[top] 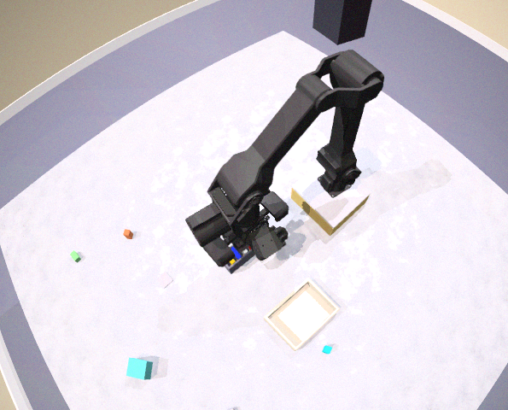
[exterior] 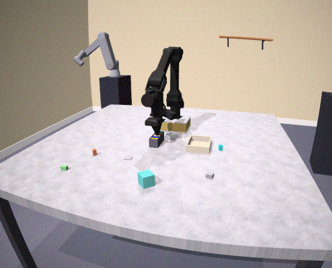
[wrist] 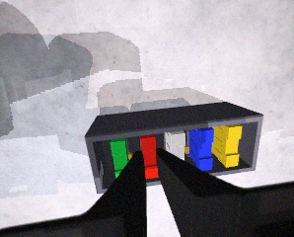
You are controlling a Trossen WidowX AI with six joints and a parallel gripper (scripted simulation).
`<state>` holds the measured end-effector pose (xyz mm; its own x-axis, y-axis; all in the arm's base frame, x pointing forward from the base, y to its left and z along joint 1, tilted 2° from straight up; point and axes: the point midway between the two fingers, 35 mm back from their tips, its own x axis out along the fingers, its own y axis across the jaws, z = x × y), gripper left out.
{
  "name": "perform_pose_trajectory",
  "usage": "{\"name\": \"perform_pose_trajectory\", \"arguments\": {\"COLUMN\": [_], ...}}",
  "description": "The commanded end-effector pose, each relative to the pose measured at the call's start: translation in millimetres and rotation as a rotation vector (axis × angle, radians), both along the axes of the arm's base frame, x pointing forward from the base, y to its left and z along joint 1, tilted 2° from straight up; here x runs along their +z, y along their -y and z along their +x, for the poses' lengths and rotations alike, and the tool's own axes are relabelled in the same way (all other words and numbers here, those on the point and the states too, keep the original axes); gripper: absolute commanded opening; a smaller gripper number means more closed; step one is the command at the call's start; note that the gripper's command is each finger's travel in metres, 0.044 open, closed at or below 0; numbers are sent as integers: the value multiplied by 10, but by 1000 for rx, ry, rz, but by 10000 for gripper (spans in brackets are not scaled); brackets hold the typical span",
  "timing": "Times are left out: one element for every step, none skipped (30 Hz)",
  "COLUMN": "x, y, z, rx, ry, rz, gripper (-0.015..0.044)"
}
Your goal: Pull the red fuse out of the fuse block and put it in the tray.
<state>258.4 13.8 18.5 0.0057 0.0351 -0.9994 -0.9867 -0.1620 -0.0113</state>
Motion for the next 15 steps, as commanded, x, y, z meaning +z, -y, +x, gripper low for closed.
{"name": "perform_pose_trajectory", "arguments": {"x": [14,18,23,28,33,38,43,48,52,57,62,67,72,77,82], "y": [0,0,0,1,1,1,1,1,1,1,1,1,1,2,2], "z": [2,3,3,3,4,4,4,4,5,5,5,6,6,6,6], "rx": [0,0,0,0,0,0,0,0,0,0,0,0,0,0,0], "ry": [0,0,0,0,0,0,0,0,0,0,1,1,1,1,1], "rz": [0,0,0,0,0,0,0,0,1,1,1,1,1,1,1], "gripper": [0,0,0,0,0,0,0,0,0,0,0,0,0,0,0]}}
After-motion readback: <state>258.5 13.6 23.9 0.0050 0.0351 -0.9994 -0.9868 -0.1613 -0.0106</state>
